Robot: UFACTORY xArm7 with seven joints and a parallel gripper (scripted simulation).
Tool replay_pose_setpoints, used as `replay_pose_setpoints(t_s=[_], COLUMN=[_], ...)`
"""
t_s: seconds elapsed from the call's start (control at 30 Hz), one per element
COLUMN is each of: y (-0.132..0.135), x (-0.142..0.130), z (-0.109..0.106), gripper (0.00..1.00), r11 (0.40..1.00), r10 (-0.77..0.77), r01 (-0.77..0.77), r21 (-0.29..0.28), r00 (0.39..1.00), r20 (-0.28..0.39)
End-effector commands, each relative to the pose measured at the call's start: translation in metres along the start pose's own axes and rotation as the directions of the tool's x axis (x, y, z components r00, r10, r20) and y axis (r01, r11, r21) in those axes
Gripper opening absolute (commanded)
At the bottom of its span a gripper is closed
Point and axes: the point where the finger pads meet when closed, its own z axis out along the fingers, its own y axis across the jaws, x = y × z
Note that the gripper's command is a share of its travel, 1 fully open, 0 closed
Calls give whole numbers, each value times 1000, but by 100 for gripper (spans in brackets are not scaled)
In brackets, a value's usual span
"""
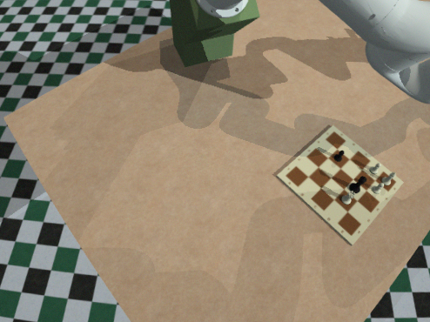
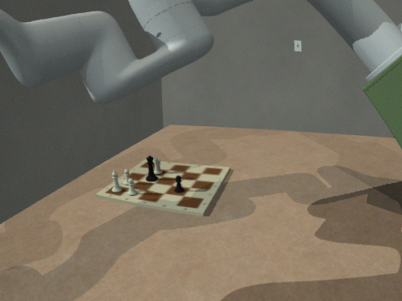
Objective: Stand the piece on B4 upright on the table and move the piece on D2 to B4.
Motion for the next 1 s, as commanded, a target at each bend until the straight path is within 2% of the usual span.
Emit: replay_pose_setpoints(t_s=[0.0, 0.1, 0.2, 0.4, 0.6, 0.67, 0.7, 0.87, 0.9, 0.93, 0.97], y=[-6, -8, -12, -27, -40, -40, -40, -43, -43, -43, -46], x=[17, 21, 36, 75, 101, 101, 101, 107, 107, 107, 112], z=[1, 1, 1, -3, -13, -13, -13, -17, -17, -17, -21], gripper=[100, 100, 100, 100, 100, 100, 100, 100, 100, 100, 100], r11=[992, 986, 949, 812, 623, 623, 514, 331, 308, 308, 205], r10=[-125, -164, -305, -563, -745, -745, -812, -882, -888, -888, -904], r01=[126, 165, 310, 580, 780, 780, 857, 943, 951, 951, 978], r21=[27, 33, 53, 67, 52, 52, 36, -2, -8, -8, -34], r00=[992, 986, 949, 808, 613, 613, 499, 309, 285, 285, 176], r20=[-33, -43, -83, -174, -262, -262, -301, -356, -362, -362, -389])
